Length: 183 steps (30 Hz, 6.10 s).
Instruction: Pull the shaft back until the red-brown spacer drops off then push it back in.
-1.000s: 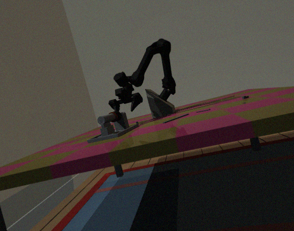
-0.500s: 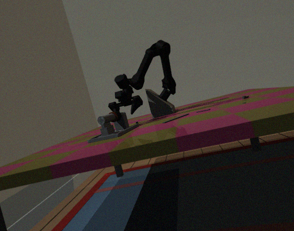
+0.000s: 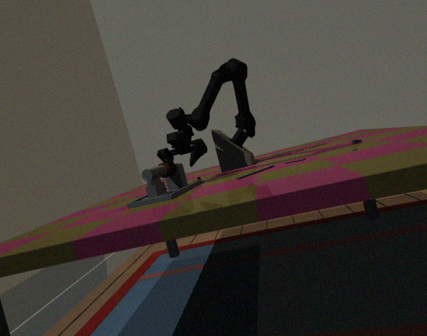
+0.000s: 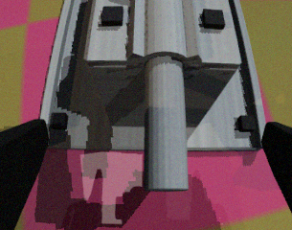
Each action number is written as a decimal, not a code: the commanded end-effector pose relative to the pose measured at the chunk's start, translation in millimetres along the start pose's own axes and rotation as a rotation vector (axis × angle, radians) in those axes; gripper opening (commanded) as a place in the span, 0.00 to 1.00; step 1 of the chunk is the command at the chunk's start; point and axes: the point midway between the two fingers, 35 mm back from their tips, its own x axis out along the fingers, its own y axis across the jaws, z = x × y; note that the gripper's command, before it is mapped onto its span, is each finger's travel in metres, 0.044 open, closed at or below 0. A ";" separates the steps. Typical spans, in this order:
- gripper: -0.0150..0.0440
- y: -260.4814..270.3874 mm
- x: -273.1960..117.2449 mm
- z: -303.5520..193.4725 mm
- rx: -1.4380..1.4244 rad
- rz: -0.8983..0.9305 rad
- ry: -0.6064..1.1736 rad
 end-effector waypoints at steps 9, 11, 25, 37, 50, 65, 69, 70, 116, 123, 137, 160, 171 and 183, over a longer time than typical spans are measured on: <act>1.00 -0.7 0.3 1.4 0.000 -0.003 -0.003; 1.00 -0.7 0.3 1.4 0.000 -0.003 -0.003; 1.00 -0.7 9.9 1.5 0.000 -0.003 -0.003; 1.00 -0.3 18.5 1.4 0.000 -0.002 -0.003; 1.00 -0.3 18.5 1.4 0.000 -0.002 -0.003; 0.96 -0.6 18.4 0.8 0.001 0.001 -0.001; 0.78 -0.6 18.4 0.8 0.001 0.001 -0.001; 0.73 -0.6 18.4 0.8 0.001 0.001 -0.001; 0.25 -0.8 6.7 -11.2 0.000 -0.003 -0.003; 0.25 -0.8 6.4 -11.5 0.000 -0.003 -0.003; 0.25 -0.9 5.5 -12.5 0.001 -0.003 -0.003; 0.25 -0.9 3.9 -14.0 0.001 -0.003 -0.003; 0.25 -0.9 3.2 -14.8 0.001 -0.003 -0.003; 0.25 -0.9 2.4 -15.6 0.001 -0.003 -0.003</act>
